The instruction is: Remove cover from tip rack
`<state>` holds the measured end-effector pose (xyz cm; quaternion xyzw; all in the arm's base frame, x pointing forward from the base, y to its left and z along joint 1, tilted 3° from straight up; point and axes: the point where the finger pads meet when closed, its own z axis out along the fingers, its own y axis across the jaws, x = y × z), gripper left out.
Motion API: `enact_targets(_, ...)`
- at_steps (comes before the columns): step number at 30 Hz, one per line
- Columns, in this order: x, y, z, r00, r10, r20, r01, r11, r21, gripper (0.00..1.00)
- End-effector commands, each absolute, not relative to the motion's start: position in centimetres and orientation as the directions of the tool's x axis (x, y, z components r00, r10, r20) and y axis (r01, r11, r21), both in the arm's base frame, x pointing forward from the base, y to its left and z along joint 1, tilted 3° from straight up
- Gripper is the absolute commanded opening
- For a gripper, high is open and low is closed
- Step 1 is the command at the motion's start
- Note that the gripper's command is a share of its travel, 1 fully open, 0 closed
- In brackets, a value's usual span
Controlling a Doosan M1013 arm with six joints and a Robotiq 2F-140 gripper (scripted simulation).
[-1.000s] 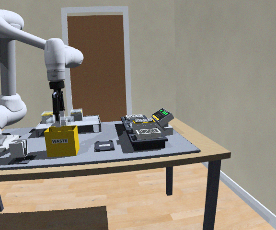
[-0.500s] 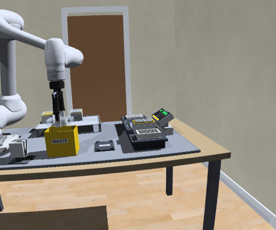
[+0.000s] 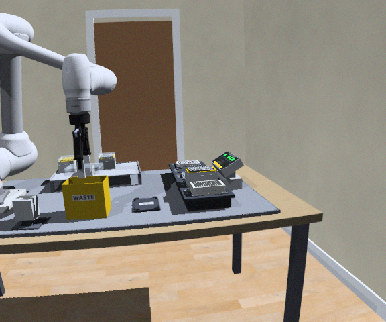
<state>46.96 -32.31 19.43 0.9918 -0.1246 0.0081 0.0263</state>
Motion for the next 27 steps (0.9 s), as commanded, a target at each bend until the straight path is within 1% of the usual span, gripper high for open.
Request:
enact_targets(1, 47.07, -32.37, 19.22, 0.969, -0.247, 0.027, -0.248, -0.968, 0.047, 0.00)
enact_targets(23, 47.07, -32.37, 19.22, 0.969, -0.247, 0.027, -0.248, -0.968, 0.047, 0.00)
enact_targets(24, 47.07, -32.37, 19.22, 0.969, -0.247, 0.027, -0.248, -0.968, 0.047, 0.77)
enact_targets(27, 47.07, -32.37, 19.22, 0.969, -0.247, 0.027, -0.248, -0.968, 0.047, 0.77)
